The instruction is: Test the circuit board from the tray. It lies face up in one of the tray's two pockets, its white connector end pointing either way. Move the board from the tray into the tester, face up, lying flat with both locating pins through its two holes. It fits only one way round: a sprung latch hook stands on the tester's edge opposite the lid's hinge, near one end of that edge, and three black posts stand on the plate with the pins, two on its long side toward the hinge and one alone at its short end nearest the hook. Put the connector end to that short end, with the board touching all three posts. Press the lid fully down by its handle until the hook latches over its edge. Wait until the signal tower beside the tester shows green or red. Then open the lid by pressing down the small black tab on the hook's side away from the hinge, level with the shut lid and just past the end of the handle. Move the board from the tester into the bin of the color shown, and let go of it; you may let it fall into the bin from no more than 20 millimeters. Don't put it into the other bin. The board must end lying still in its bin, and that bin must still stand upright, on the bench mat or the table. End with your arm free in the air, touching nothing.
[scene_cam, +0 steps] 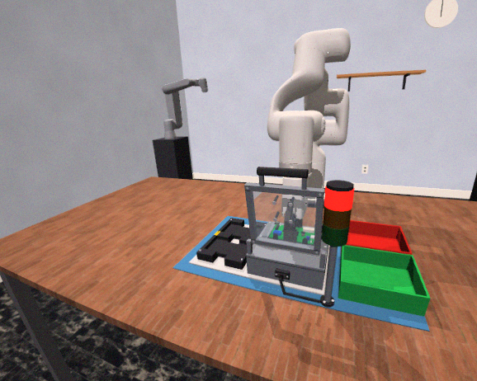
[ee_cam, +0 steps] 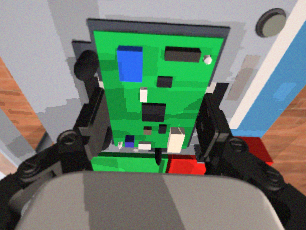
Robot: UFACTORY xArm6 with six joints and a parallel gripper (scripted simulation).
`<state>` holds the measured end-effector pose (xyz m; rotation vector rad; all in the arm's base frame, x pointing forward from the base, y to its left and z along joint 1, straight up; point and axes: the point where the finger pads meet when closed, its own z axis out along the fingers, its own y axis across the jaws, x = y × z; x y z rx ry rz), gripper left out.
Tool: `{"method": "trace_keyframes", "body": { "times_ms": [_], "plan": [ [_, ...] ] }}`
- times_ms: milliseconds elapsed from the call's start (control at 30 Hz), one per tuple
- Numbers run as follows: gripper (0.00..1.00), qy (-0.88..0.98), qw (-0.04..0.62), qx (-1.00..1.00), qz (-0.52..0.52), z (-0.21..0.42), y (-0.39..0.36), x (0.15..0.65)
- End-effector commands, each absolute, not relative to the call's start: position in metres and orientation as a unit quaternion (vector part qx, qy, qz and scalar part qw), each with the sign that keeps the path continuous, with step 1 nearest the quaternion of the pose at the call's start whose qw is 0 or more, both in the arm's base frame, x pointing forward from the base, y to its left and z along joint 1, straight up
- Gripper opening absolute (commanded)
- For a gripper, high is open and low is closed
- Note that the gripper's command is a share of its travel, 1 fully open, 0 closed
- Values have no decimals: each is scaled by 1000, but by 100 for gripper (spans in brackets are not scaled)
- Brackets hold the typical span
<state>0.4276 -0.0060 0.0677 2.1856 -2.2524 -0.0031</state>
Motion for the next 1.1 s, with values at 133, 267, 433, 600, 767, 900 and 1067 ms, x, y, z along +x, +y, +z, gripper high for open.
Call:
{"method": "trace_keyframes", "body": {
  "times_ms": [133,267,433,600,767,900,1067],
  "plan": [
    [79,-718,0,696,0,69,-6,429],
    [79,-718,0,696,0,69,-6,429],
    [79,-718,0,696,0,69,-6,429],
    [79,-718,0,696,0,69,-6,429],
    [79,-718,0,696,0,70,-6,429],
    [79,-718,0,696,0,71,-6,429],
    [79,-718,0,696,0,72,-6,429]
  ]
}}
